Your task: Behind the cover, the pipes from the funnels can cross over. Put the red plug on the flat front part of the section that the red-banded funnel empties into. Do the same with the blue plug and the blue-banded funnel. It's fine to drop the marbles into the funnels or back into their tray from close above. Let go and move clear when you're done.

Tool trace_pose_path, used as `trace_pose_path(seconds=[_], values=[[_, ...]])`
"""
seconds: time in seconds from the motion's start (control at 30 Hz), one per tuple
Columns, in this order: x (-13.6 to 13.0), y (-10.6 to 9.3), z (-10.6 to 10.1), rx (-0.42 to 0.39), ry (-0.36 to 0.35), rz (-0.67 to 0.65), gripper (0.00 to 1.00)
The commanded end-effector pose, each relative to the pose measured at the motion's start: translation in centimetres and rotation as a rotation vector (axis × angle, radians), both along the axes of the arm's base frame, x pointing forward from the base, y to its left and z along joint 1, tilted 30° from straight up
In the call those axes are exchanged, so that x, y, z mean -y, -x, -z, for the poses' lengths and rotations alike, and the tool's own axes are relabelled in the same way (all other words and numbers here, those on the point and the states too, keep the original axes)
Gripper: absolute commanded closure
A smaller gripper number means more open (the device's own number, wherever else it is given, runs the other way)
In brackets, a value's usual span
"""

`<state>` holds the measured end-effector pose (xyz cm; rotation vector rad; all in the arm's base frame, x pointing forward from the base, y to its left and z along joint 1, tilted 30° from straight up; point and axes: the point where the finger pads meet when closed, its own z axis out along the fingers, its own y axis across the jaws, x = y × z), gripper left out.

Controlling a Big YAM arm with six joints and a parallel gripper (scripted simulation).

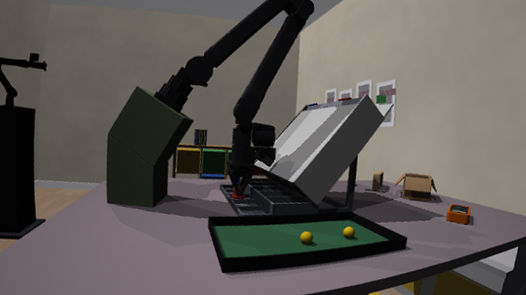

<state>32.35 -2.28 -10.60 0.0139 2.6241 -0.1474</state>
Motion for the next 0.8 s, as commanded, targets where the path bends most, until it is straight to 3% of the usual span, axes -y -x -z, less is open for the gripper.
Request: trace_pose_path(seconds=[0.0,0.47,0.5,0.77], values=[[0.34,-0.08,0.39,-0.001,0.002,0.002,1.00],[0.34,-0.08,0.39,-0.001,0.002,0.002,1.00],[0.34,-0.08,0.39,-0.001,0.002,0.002,0.41],[0.34,-0.08,0.39,-0.001,0.002,0.003,0.41]])
